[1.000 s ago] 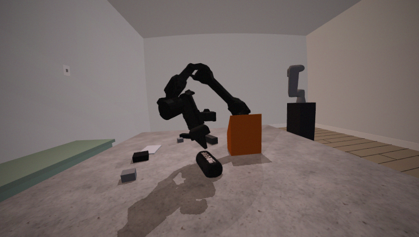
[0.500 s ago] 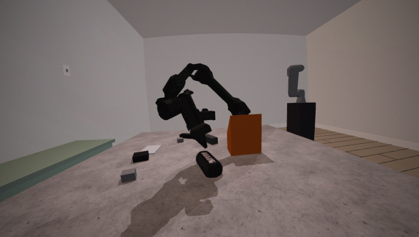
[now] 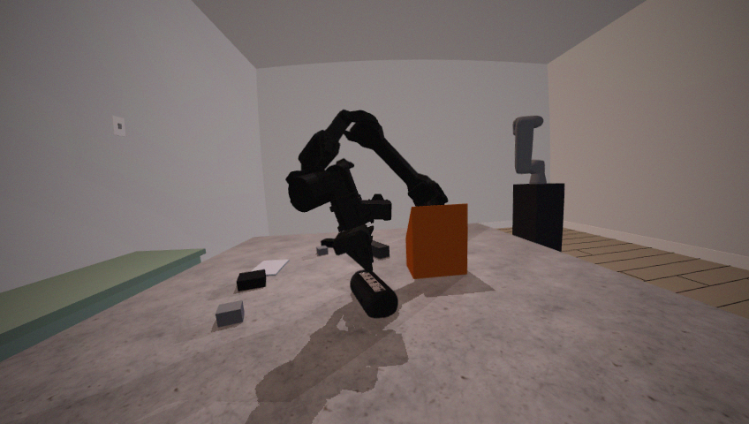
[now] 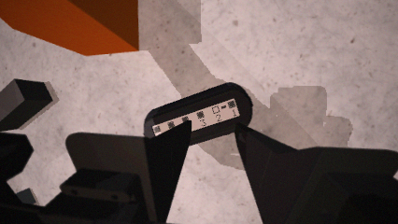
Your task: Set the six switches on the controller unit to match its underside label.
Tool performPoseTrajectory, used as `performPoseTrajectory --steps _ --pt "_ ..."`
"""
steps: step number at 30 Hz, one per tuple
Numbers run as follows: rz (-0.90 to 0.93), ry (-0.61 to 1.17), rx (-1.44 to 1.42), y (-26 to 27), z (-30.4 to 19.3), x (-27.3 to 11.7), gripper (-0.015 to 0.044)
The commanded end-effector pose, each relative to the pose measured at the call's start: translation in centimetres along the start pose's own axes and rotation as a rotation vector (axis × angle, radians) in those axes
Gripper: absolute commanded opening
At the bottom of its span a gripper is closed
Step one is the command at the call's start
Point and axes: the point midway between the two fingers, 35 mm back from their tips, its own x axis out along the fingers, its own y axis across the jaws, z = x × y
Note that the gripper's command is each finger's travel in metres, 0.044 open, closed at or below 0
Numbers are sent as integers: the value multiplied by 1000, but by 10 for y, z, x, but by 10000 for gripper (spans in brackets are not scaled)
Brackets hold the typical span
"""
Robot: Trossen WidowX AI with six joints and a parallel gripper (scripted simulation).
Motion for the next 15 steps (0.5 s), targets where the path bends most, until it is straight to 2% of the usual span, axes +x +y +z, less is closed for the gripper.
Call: performPoseTrajectory --steps 1,6,15 --pt "-21 75 284 -8 7 3 315" --pt "-70 139 592 -15 14 6 440" --pt "-214 213 1127 -26 26 10 440"
